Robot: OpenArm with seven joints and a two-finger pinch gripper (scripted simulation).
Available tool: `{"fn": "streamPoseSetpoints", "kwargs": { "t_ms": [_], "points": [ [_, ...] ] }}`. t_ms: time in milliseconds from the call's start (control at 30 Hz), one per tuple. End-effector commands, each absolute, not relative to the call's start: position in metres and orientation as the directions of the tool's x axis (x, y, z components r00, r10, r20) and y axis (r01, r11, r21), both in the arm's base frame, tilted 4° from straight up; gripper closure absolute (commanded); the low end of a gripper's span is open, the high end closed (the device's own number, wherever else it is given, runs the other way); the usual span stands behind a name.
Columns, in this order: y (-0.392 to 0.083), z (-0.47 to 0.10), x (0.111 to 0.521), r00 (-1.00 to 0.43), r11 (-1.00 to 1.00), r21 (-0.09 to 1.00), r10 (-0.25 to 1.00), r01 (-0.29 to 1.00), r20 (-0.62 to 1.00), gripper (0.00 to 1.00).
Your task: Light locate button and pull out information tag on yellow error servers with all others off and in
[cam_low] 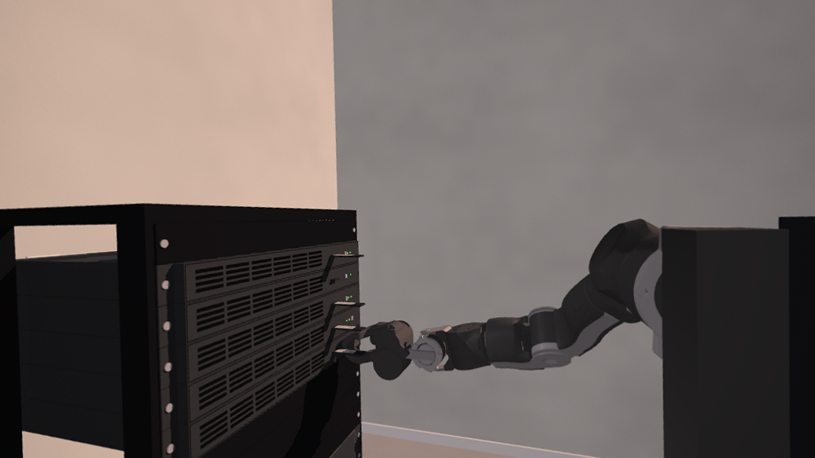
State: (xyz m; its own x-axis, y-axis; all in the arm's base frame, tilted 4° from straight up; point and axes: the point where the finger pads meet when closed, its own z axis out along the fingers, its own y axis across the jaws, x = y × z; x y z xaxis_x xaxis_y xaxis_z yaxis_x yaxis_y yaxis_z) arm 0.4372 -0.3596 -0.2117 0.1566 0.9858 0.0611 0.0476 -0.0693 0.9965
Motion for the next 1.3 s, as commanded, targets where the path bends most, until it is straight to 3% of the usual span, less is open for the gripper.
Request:
{"fn": "streamPoseSetpoints", "kwargs": {
  "t_ms": [0,433,1267],
  "points": [
    [-0.355,-0.21,0.44,0.148,-0.072,0.996,0.987,0.044,0.065,1.0],
    [-0.353,-0.208,0.427,0.146,-0.072,0.997,0.987,0.042,0.065,1.0],
    [-0.342,-0.203,0.349,0.148,-0.071,0.997,0.987,0.04,0.064,1.0]
  ]
}}
